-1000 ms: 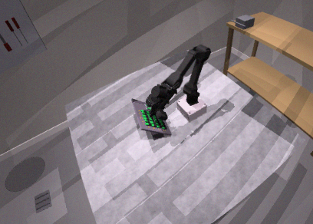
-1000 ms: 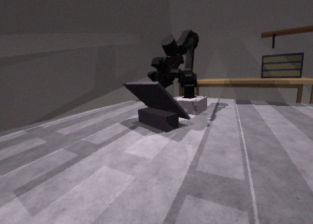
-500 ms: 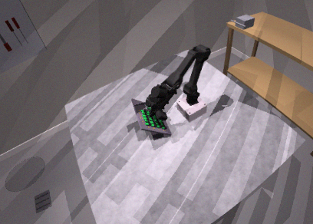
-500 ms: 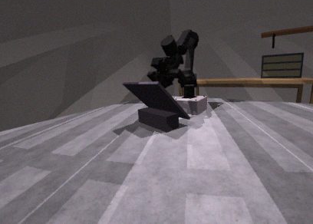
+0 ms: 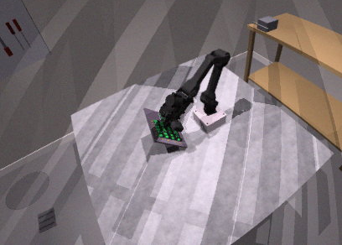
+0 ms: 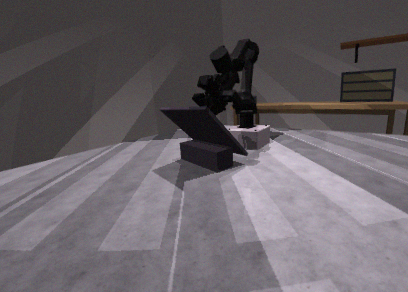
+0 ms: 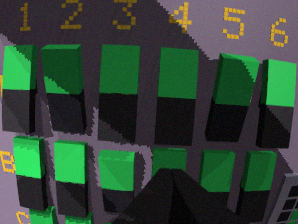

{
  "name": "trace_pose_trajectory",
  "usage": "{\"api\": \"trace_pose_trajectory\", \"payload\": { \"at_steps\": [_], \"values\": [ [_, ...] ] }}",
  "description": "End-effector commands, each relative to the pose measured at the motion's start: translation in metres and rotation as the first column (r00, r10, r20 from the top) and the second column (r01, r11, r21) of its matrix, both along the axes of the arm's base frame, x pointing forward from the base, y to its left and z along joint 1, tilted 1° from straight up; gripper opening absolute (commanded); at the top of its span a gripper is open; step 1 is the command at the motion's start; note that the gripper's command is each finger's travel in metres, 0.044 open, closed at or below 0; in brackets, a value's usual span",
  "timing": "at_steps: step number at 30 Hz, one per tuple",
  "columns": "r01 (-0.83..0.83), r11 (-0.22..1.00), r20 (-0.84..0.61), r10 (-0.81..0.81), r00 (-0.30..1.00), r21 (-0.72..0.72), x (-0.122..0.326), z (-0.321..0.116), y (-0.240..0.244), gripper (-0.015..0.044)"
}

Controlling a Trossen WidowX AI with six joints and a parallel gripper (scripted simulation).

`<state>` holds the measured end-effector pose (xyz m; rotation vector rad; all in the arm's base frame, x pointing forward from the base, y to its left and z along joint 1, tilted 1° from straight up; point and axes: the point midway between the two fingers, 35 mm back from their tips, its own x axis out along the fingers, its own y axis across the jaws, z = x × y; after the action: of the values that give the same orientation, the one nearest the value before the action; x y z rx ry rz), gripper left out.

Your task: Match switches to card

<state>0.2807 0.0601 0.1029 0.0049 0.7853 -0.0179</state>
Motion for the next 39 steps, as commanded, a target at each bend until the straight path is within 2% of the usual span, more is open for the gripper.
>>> {"api": "trace_pose_trajectory", "payload": {
  "at_steps": [1, 6, 10, 18, 22, 26, 39],
  "values": [
    [0.002, 1.000, 0.013, -0.002, 1.000, 0.001, -0.015, 0.018, 0.002, 0.0000],
    [-0.001, 1.000, 0.026, 0.001, 1.000, 0.002, -0.045, 0.041, 0.001, 0.0000],
    [-0.001, 1.000, 0.025, 0.001, 1.000, 0.002, -0.045, 0.041, 0.000, 0.0000],
    [-0.001, 1.000, 0.025, 0.001, 1.000, -0.002, -0.058, 0.028, -0.041, 0.0000],
    [-0.001, 1.000, 0.027, 0.001, 1.000, -0.002, -0.057, 0.027, -0.041, 0.0000],
    [-0.001, 1.000, 0.051, 0.001, 0.999, -0.003, -0.035, 0.005, -0.041, 0.0000],
    [-0.001, 1.000, 0.053, 0.001, 0.999, -0.003, -0.026, -0.004, -0.042, 0.0000]
  ]
}}
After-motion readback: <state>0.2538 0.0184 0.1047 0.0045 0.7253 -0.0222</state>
